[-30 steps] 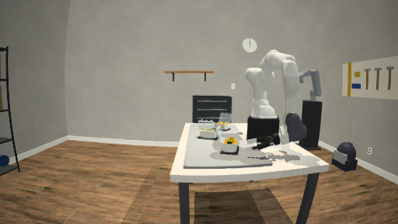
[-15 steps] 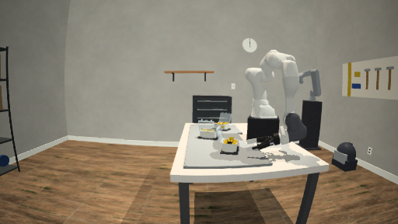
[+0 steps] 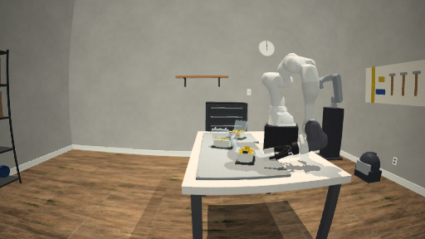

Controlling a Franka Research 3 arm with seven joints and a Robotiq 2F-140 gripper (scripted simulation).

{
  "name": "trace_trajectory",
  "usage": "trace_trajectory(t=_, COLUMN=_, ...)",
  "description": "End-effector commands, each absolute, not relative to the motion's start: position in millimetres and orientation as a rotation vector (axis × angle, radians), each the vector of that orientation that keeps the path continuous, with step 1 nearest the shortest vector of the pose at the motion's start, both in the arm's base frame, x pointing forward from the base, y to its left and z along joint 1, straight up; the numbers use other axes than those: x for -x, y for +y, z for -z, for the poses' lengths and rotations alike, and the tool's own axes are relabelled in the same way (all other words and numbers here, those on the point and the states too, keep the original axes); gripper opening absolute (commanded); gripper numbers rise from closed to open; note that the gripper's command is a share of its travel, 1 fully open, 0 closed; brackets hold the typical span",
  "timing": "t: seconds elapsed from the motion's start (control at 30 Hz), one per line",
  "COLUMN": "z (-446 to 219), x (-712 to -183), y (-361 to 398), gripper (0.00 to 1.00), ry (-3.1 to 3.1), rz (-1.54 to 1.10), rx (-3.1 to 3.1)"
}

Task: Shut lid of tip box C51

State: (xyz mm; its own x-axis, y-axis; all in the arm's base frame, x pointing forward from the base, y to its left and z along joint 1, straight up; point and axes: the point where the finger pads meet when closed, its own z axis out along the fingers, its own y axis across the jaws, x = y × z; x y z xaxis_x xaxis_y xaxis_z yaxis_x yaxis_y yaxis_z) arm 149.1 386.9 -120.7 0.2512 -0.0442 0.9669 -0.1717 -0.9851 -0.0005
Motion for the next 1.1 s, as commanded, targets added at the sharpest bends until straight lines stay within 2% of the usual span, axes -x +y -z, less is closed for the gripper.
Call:
trace_trajectory(t=0.0, z=121.3, x=-148.8, y=389.6, gripper=1.00, ry=-0.210, rz=-1.851, rx=-2.408)
trace_trajectory(t=0.97, z=121.3, x=-148.8, y=389.6, gripper=1.00, ry=-0.210, rz=-1.851, rx=-2.408)
trace_trajectory(t=1.07, z=106.3, x=-148.8, y=389.5, gripper=1.00, ry=-0.210, rz=-1.851, rx=-2.408)
